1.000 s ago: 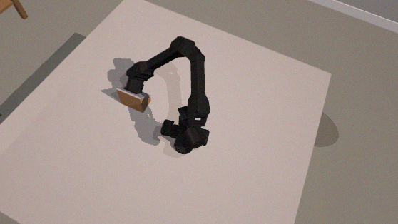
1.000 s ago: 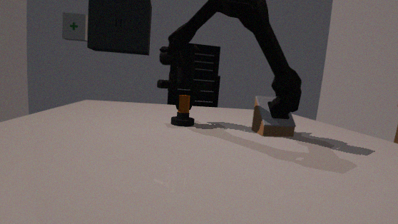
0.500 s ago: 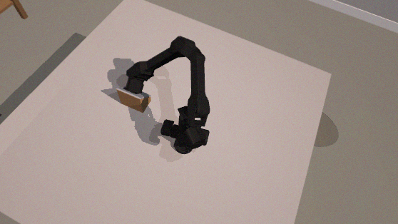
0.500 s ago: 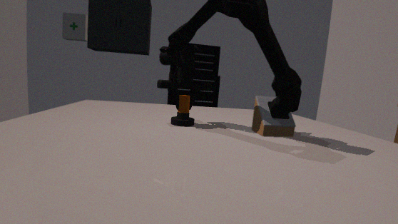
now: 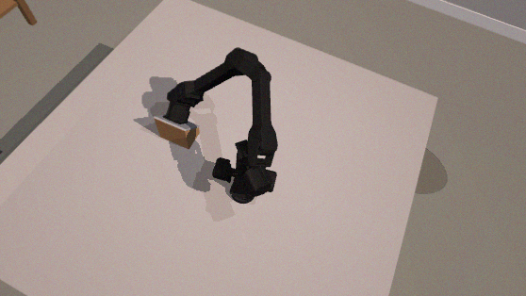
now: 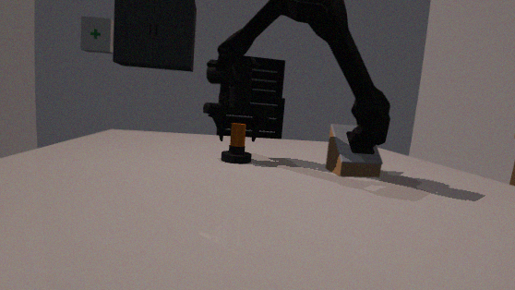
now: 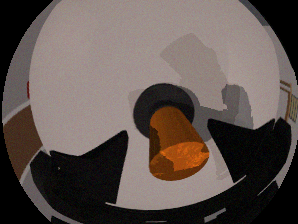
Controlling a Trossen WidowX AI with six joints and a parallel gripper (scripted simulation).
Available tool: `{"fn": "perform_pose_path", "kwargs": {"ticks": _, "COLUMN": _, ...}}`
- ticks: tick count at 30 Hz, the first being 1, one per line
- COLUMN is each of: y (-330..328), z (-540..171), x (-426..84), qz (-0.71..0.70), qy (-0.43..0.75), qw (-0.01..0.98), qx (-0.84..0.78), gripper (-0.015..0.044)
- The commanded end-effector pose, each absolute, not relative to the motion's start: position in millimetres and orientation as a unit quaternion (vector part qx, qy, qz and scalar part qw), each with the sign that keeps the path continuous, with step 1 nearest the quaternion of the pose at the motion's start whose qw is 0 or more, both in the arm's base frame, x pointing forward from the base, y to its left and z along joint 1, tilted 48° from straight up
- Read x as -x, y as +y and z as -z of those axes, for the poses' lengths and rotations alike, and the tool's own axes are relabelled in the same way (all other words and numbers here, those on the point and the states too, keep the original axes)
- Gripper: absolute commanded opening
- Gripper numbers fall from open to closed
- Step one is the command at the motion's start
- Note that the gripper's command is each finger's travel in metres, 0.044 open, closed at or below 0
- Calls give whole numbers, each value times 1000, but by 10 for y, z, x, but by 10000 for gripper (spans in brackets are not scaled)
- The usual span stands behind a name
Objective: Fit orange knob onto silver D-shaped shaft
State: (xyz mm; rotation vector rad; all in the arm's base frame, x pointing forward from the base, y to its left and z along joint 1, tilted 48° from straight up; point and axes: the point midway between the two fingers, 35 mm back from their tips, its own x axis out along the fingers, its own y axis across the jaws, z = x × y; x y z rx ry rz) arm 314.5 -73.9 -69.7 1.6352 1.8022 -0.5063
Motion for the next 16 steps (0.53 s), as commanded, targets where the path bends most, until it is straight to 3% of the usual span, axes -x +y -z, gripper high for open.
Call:
{"fn": "perform_pose_path", "kwargs": {"ticks": 1, "y": -929, "z": 552, "x": -3179, "qz": 193, "qy": 683, "qw": 327, "qx": -624, "gripper": 440}}
{"fn": "perform_pose_path", "kwargs": {"ticks": 6, "y": -1420, "z": 76, "x": -3151, "qz": 195, "qy": 685, "qw": 325, "qx": -622, "gripper": 440}}
{"fn": "perform_pose_path", "kwargs": {"ticks": 16, "y": -1455, "z": 77, "x": -3185, "qz": 195, "qy": 686, "qw": 324, "qx": -622, "gripper": 440}}
